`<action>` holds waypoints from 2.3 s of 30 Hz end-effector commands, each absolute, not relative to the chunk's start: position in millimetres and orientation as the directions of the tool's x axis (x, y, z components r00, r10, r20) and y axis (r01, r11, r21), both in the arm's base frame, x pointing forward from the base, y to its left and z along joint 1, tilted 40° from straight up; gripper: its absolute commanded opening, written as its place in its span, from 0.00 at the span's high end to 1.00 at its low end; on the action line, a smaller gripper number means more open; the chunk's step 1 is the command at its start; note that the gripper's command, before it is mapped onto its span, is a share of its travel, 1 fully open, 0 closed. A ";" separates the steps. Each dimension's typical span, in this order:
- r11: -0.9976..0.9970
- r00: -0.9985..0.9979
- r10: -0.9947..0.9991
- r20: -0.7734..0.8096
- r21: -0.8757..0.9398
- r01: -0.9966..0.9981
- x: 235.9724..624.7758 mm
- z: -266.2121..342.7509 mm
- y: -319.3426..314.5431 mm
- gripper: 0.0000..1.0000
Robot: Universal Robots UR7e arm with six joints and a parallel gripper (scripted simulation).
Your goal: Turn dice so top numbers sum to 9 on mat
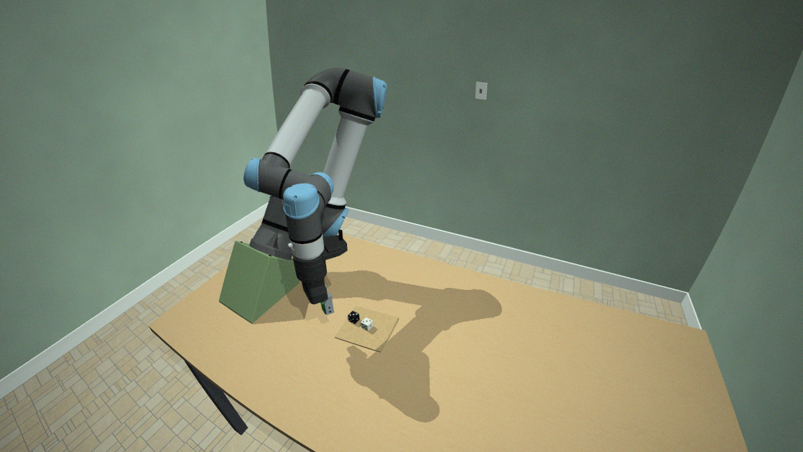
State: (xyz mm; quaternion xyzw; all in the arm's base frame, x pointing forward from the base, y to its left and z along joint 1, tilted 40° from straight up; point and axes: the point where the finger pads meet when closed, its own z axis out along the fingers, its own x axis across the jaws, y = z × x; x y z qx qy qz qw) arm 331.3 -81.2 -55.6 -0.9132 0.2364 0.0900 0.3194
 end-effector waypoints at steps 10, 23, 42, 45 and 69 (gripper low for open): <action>-0.778 0.991 -0.100 -0.092 -0.613 -0.135 345.1 -36.9 -61.6 0.51; -0.764 0.970 0.195 0.142 -0.598 0.241 356.6 -19.4 -40.5 0.51; -0.601 0.764 0.513 0.392 -0.471 0.646 368.7 0.4 -14.7 0.51; -0.541 0.688 0.576 0.442 -0.425 0.726 371.5 5.0 -8.3 0.51; -0.103 0.134 0.779 0.613 -0.087 0.991 387.5 30.6 29.2 0.51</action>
